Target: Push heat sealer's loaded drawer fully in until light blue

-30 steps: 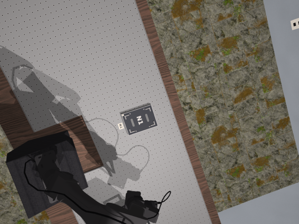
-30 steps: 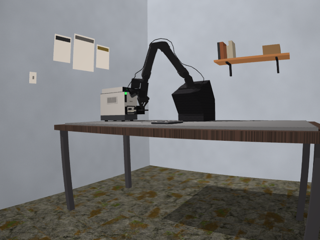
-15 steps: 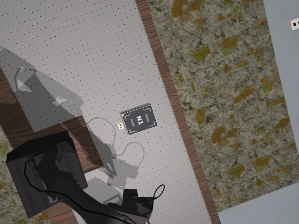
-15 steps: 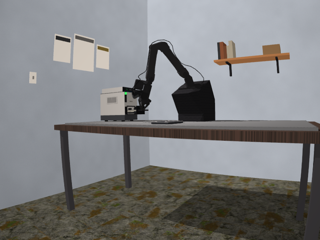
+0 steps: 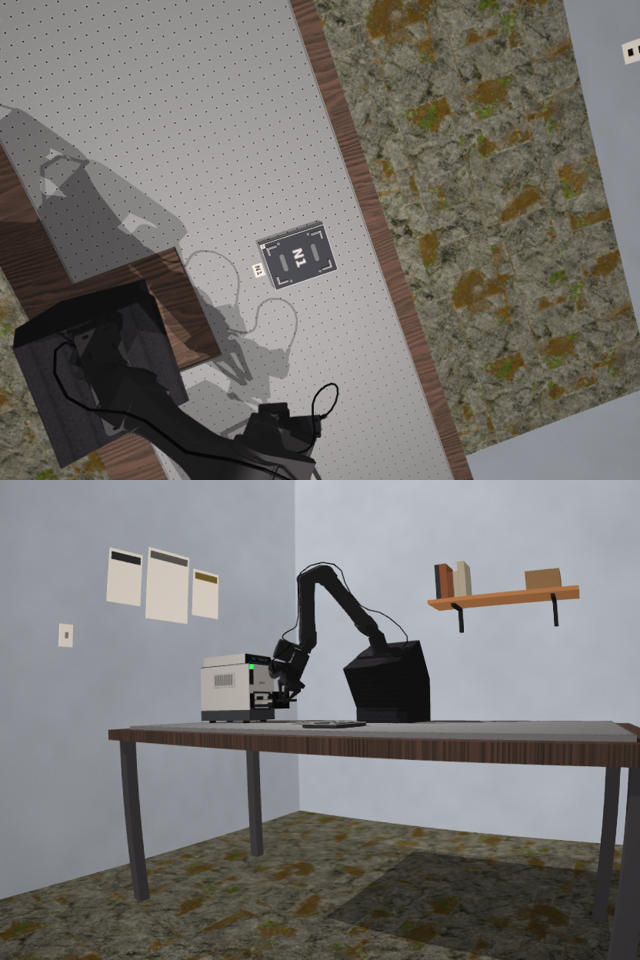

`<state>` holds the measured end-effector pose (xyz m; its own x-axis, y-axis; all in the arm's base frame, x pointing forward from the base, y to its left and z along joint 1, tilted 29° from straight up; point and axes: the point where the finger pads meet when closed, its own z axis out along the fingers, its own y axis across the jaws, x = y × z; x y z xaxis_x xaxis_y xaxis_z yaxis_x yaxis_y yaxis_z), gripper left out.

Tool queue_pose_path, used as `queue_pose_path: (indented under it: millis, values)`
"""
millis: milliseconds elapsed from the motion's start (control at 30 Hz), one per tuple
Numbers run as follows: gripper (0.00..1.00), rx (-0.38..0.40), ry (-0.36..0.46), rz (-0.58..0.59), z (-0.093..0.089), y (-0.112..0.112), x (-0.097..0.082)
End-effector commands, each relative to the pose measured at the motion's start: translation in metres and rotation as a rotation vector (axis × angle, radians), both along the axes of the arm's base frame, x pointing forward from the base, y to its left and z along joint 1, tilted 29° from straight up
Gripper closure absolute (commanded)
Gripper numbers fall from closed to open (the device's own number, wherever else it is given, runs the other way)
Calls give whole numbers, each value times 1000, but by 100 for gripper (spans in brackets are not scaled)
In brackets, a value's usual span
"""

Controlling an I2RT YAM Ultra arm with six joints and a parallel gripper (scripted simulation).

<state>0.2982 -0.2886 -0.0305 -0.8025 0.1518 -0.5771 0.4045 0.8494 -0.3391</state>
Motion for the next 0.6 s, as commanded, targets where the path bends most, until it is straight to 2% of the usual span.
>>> queue_pose_path:
  millis: [0,100,233,267,300,433,467,567]
  values:
    - [70,-91,11,15,-11,-6,-17]
    - [70,-126,17,27,-17,-7,-28]
    - [70,-117,8,39,-20,-5,-31]
    - [70,-149,-21,37,-8,-17,-19]
    - [70,-163,-35,37,0,-20,-17]
    - [70,-168,-39,36,2,-20,-16]
    - [70,-156,24,38,-21,-7,-37]
    - [70,-231,44,61,-23,-5,-49]
